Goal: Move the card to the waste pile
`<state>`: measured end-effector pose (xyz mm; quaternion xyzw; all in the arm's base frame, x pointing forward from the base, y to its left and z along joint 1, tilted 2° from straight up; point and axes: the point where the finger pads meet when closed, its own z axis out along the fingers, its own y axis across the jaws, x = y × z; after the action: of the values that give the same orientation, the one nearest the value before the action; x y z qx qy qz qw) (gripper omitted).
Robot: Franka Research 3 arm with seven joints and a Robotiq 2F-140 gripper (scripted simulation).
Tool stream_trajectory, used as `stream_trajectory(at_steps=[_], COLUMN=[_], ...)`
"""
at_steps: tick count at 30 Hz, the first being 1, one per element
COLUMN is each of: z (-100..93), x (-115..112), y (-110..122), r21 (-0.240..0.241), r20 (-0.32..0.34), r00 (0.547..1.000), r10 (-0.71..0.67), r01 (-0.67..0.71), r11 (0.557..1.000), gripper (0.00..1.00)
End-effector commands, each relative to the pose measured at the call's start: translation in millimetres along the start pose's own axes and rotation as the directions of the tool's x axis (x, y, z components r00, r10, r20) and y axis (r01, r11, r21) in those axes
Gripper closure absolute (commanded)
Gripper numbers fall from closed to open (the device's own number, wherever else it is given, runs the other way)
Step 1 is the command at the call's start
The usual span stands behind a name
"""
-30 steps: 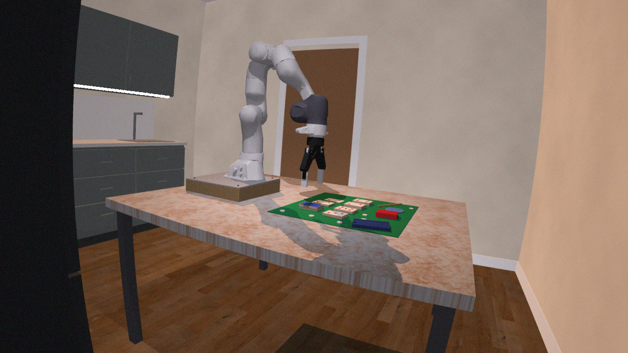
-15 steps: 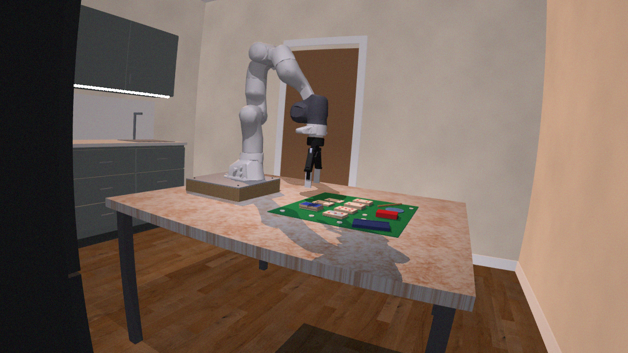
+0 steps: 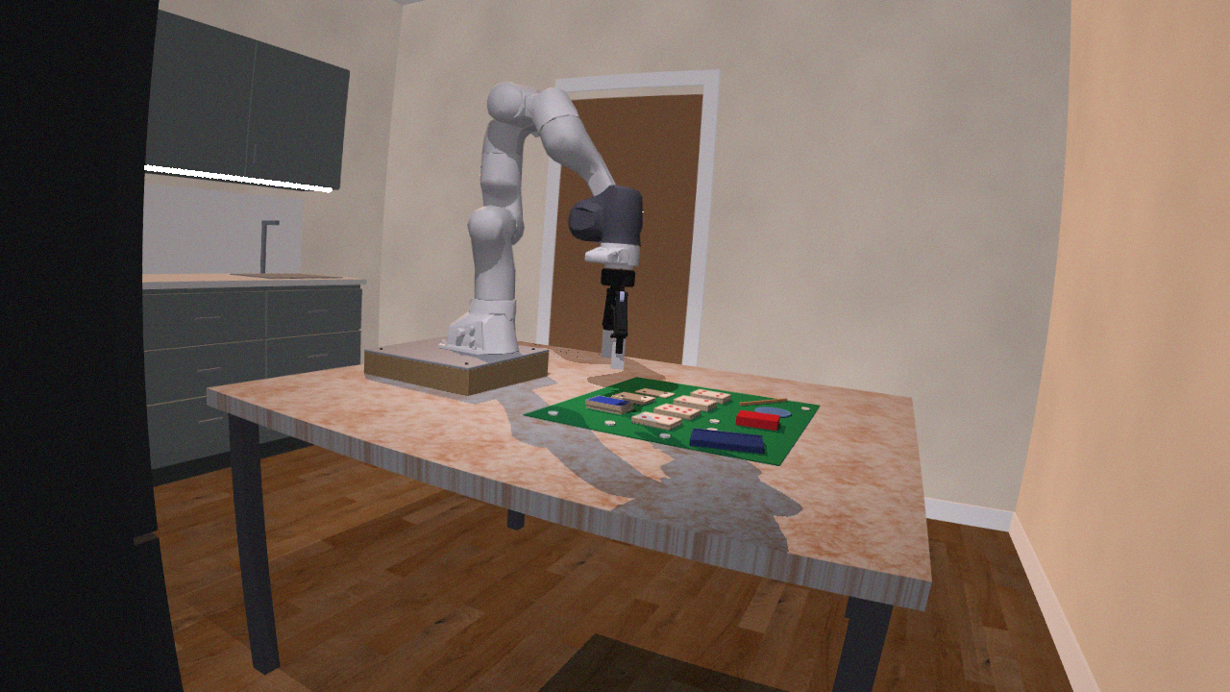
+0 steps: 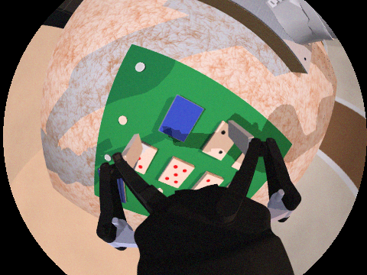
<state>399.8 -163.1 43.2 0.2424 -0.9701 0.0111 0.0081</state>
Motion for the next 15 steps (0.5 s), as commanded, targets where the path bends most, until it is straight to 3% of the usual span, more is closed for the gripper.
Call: stream_trajectory(at_steps=[1, 12, 14, 15], z=[0.6, 0.5, 0.5, 0.5], x=[0.0, -0.1, -0.1, -0.1], y=[-0.4, -0.4, -0.4, -0.4], r21=[0.000, 0.000, 0.000, 0.000], r20=[0.000, 0.000, 0.000, 0.000], r00=[0.961, 0.831, 0.831, 0.785], r10=[-0.276, -0.557, -0.557, -0.619], r01=[0.276, 0.557, 0.557, 0.619], r11=[0.961, 0.831, 0.831, 0.785], gripper=[0.00, 0.00, 0.00, 0.00])
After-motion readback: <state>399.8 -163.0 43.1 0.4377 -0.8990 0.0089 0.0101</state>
